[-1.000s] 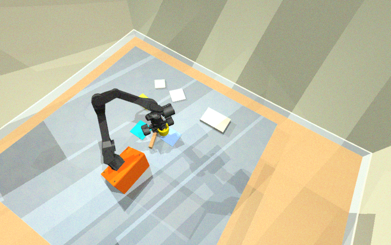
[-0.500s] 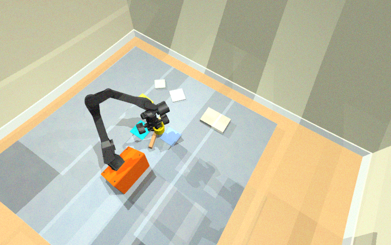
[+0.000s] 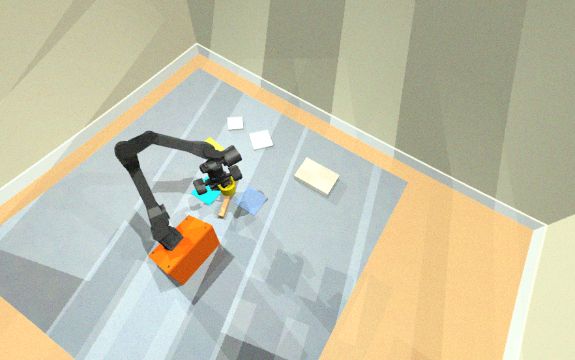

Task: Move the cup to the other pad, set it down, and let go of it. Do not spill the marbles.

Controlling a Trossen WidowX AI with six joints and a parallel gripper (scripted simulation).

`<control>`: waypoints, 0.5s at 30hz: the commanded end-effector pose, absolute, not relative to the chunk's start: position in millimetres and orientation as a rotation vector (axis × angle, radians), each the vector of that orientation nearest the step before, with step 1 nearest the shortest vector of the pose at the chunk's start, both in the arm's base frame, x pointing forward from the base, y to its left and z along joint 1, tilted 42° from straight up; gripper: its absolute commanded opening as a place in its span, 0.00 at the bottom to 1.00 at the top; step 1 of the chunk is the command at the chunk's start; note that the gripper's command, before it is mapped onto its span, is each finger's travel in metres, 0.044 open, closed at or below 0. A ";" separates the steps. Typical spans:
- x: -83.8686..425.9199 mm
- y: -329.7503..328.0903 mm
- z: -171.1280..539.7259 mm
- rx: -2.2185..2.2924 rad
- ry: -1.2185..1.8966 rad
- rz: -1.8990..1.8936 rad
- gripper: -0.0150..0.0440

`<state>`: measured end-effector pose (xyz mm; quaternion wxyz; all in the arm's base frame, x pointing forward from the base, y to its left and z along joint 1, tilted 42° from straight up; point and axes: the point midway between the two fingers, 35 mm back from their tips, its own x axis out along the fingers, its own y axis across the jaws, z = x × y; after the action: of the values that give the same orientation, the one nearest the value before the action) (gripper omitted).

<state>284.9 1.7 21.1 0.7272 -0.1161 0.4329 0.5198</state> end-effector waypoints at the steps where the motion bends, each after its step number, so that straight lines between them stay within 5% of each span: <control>1: 281.7 6.9 26.3 -0.250 0.953 1.142 0.25; 15: 273.4 27.3 44.3 -0.249 0.953 1.143 0.25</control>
<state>276.7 23.1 40.2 0.7277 -0.1166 0.4321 0.5197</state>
